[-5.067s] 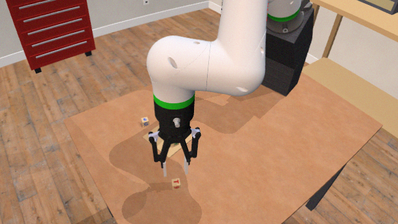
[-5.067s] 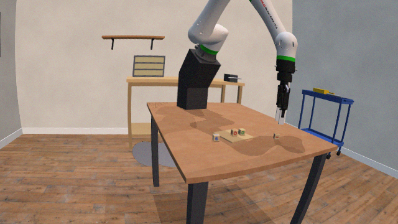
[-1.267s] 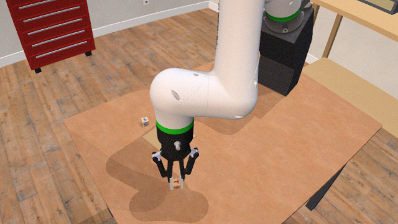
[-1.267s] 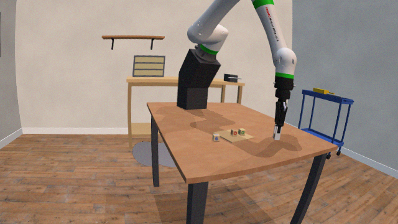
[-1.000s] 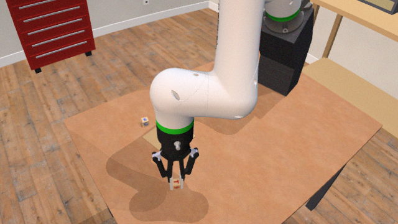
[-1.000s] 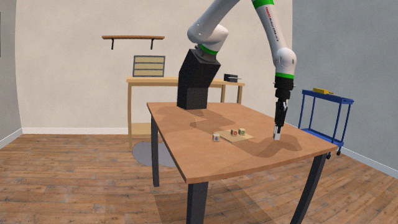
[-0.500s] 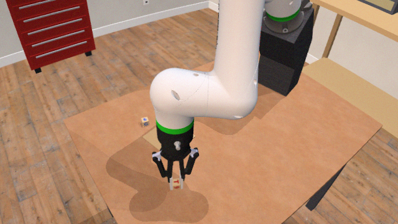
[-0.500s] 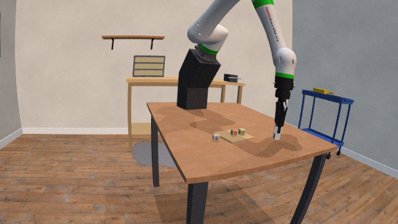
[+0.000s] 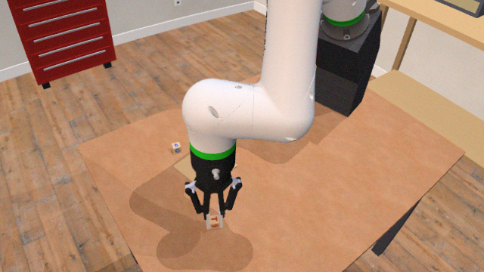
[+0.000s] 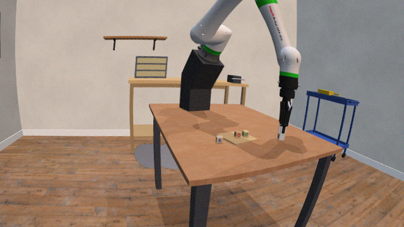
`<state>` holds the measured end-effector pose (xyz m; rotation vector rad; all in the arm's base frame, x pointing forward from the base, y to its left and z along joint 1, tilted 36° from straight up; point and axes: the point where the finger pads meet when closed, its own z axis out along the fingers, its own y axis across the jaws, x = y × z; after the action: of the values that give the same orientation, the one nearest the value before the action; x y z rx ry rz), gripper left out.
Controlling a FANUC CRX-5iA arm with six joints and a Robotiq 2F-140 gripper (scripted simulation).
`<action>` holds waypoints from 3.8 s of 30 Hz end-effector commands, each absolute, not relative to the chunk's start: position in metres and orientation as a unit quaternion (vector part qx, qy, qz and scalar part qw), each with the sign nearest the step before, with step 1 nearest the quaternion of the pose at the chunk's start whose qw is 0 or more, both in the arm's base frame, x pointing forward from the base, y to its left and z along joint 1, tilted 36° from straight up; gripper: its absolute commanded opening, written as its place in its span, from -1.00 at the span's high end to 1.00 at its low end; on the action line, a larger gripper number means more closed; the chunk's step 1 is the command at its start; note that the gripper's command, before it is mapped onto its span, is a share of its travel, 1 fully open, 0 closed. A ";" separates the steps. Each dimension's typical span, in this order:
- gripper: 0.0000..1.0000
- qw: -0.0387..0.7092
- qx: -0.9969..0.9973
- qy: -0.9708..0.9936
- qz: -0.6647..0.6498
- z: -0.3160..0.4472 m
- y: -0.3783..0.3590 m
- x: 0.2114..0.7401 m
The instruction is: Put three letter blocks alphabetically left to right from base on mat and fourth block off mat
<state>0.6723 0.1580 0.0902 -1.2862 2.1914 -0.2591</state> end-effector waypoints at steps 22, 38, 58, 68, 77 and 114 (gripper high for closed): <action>0.74 0.289 -0.482 0.821 -0.097 0.165 0.147 0.620; 0.74 0.295 -0.338 0.893 -0.045 0.152 0.113 0.614; 0.74 0.284 -0.001 0.957 0.063 0.126 0.047 0.596; 0.74 0.268 0.166 0.942 0.113 0.115 0.018 0.585; 0.74 0.247 0.318 0.902 0.156 0.106 -0.007 0.574; 0.74 0.157 0.702 0.643 0.265 0.081 -0.074 0.539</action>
<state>0.5386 -0.0737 0.0813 2.0090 1.8398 0.7581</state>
